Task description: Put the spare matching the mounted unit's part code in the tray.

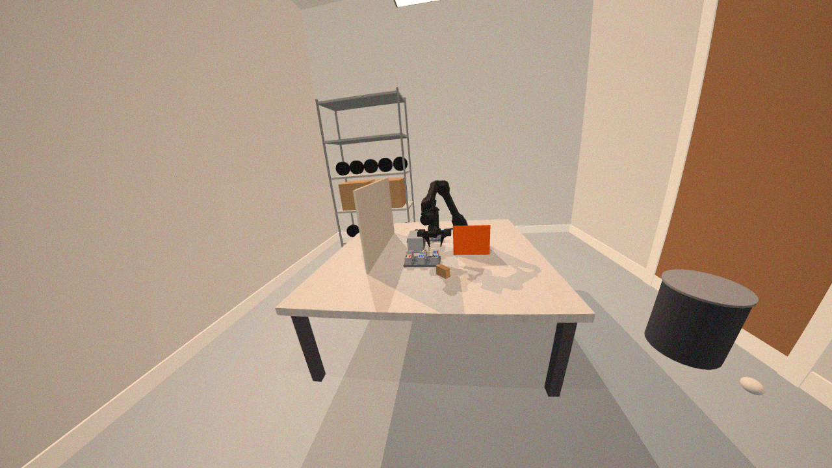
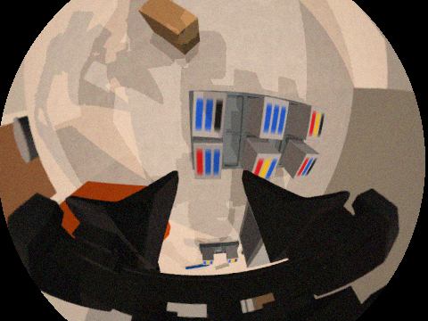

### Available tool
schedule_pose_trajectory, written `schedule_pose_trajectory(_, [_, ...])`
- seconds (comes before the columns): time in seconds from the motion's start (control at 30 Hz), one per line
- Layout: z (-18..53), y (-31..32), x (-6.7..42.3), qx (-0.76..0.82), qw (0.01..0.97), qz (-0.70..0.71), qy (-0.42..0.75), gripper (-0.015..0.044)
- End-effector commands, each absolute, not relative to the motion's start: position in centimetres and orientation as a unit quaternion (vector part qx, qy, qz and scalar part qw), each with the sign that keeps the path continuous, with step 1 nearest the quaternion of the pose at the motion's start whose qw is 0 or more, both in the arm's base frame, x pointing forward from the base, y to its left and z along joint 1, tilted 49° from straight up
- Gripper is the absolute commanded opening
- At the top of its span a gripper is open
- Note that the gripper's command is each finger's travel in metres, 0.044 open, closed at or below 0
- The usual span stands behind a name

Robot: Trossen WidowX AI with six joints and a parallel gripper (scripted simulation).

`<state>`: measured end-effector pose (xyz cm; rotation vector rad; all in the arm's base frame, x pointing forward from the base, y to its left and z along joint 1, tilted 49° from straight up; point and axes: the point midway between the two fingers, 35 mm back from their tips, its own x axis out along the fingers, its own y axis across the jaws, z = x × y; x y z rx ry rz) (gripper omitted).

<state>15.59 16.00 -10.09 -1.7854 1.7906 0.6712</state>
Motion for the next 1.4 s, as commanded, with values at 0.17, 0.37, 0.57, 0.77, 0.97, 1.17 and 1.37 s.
schedule_pose_trajectory(0.17, [-11.2, 14.9, 15.7, -0.661, 0.258, 0.248, 0.659, 0.03])
schedule_pose_trajectory(0.37, [-11.9, 14.1, 15.8, -0.661, 0.258, 0.247, 0.659, 0.03])
schedule_pose_trajectory(0.57, [-12.5, 13.4, 15.8, -0.661, 0.258, 0.247, 0.659, 0.03])
schedule_pose_trajectory(0.77, [-13.1, 12.6, 15.8, -0.662, 0.258, 0.247, 0.659, 0.03])
schedule_pose_trajectory(0.97, [-13.7, 11.8, 15.7, -0.662, 0.258, 0.247, 0.659, 0.03])
schedule_pose_trajectory(1.17, [-14.3, 11.1, 15.6, -0.662, 0.258, 0.246, 0.659, 0.03])
schedule_pose_trajectory(1.37, [-14.5, 10.7, 15.6, -0.662, 0.258, 0.246, 0.659, 0.03])
